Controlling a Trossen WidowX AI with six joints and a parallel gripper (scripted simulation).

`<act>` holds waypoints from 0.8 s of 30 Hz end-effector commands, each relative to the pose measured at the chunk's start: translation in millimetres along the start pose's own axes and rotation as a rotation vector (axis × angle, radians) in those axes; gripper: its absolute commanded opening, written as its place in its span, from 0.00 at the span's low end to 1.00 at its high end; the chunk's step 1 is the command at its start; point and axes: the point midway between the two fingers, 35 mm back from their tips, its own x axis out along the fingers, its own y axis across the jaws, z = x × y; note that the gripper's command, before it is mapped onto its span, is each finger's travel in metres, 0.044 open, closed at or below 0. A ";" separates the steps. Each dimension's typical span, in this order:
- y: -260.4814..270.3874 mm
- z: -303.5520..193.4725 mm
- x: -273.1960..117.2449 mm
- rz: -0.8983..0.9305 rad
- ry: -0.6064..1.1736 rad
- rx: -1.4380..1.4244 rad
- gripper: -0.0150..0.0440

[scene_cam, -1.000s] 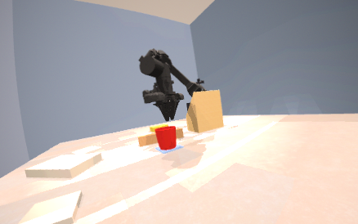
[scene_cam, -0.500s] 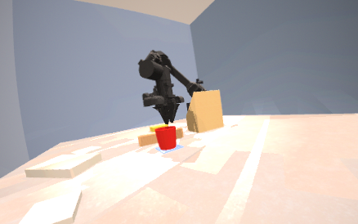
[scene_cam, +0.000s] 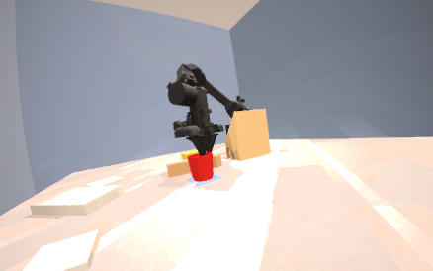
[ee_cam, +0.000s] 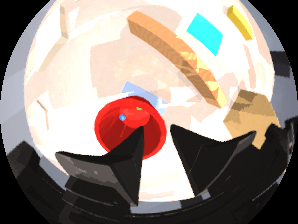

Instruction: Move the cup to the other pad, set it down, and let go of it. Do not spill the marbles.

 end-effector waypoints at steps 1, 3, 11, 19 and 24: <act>-1.0 0.6 6.6 -0.002 -0.006 -0.006 0.50; -1.2 0.6 9.9 -0.002 -0.006 -0.006 0.50; -2.5 0.7 23.0 -0.003 -0.007 -0.006 0.50; -2.3 0.2 23.4 -0.004 -0.002 0.000 0.39; -2.3 0.2 23.4 -0.004 -0.002 0.000 0.34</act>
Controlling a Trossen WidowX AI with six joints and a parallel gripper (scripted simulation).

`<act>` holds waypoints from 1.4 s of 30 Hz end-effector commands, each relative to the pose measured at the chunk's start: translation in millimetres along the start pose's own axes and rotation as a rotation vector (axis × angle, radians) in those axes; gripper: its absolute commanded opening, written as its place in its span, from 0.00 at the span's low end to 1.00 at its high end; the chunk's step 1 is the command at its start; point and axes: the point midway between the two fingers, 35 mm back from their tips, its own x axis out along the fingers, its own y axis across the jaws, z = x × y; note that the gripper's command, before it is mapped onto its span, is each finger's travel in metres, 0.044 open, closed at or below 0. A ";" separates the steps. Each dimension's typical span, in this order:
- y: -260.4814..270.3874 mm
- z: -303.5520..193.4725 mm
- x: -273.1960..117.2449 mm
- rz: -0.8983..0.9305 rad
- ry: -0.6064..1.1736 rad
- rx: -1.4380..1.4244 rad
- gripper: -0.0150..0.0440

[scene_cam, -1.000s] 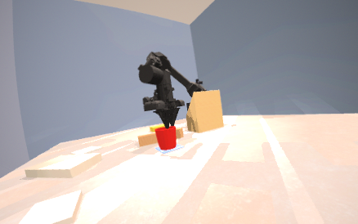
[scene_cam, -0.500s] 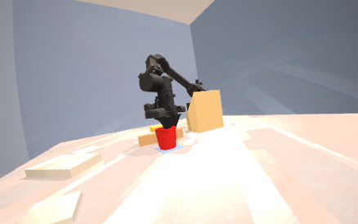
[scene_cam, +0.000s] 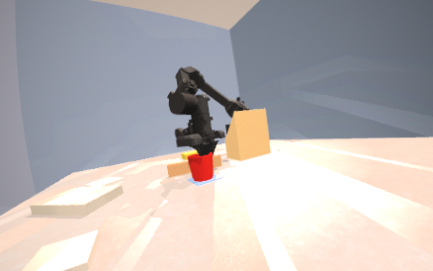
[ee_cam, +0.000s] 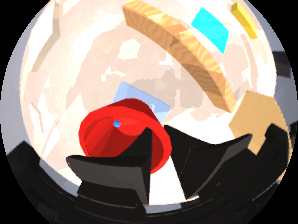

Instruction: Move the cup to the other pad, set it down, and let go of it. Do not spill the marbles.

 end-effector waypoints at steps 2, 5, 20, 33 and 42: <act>0.2 0.1 -0.4 0.000 0.000 0.001 0.31; 0.2 0.1 -0.4 0.000 0.000 0.001 0.28; 1.4 -0.1 -37.9 0.003 0.000 -0.003 0.25; 0.1 1.2 -65.8 0.005 -0.008 -0.012 0.25; 0.1 1.2 -65.8 0.005 -0.008 -0.012 0.25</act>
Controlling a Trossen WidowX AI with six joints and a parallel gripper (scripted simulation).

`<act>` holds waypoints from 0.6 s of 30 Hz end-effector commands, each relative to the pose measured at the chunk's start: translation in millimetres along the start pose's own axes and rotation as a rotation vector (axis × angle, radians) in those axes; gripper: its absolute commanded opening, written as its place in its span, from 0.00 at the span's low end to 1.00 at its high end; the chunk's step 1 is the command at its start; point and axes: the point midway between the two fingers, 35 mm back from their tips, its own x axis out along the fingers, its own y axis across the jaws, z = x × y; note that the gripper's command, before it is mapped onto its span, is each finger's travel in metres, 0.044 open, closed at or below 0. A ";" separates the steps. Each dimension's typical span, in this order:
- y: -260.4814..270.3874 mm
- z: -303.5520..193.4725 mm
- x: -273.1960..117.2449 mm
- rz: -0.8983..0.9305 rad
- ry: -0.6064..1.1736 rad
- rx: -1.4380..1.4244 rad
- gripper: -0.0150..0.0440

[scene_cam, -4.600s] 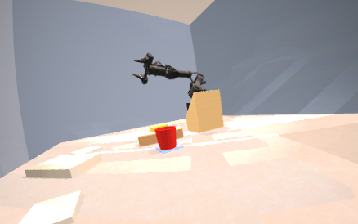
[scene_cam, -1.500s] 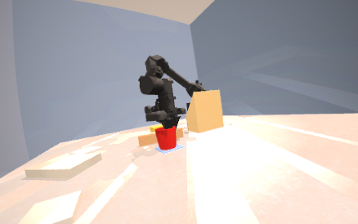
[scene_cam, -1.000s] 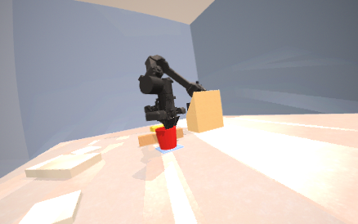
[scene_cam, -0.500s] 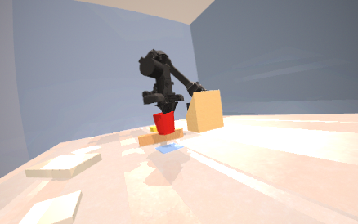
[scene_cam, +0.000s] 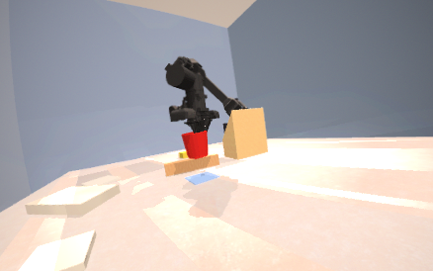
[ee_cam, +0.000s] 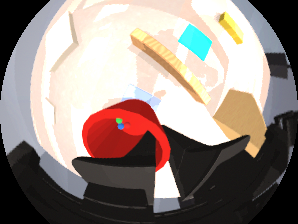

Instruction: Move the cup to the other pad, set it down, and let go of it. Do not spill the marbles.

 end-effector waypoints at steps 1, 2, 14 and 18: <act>0.2 -0.1 -0.1 0.001 0.000 0.000 0.25; 0.2 -0.1 -0.1 0.001 0.000 0.000 0.25; -9.7 11.0 -0.3 0.000 0.002 0.002 0.25; -15.4 17.2 -0.4 -0.001 0.002 0.003 0.25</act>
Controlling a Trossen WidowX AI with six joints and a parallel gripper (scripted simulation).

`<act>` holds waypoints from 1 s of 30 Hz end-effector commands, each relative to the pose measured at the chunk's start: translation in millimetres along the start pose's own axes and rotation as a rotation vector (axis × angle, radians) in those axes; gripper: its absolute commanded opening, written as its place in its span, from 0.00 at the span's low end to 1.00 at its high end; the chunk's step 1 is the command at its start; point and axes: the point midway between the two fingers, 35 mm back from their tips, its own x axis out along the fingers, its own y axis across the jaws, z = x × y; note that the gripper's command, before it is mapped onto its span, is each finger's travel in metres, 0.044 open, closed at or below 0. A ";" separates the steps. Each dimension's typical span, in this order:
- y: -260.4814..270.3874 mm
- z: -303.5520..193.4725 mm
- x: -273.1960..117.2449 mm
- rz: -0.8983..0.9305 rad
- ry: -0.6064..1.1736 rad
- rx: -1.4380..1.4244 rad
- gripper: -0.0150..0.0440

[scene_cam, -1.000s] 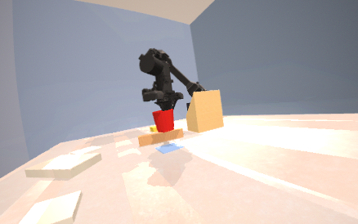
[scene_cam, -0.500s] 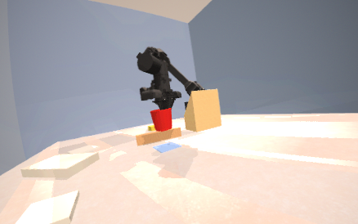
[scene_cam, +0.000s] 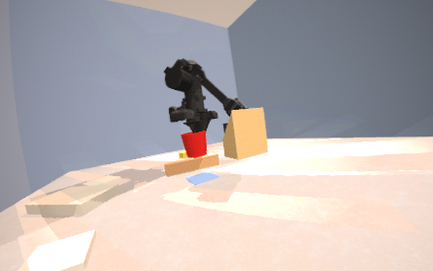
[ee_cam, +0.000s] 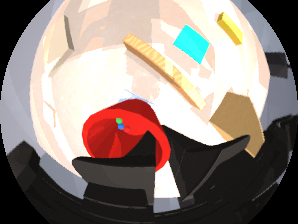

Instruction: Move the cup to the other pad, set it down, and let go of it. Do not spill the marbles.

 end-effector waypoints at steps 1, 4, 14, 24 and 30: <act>-5.0 6.6 -0.5 0.002 -0.005 -0.003 0.25; -9.2 11.3 -0.6 0.001 -0.004 -0.003 0.25; -23.2 26.8 -1.1 0.000 -0.004 -0.002 0.25; -37.1 42.3 -1.6 -0.001 -0.005 -0.003 0.25; -45.4 51.6 -2.0 -0.002 -0.005 -0.003 0.25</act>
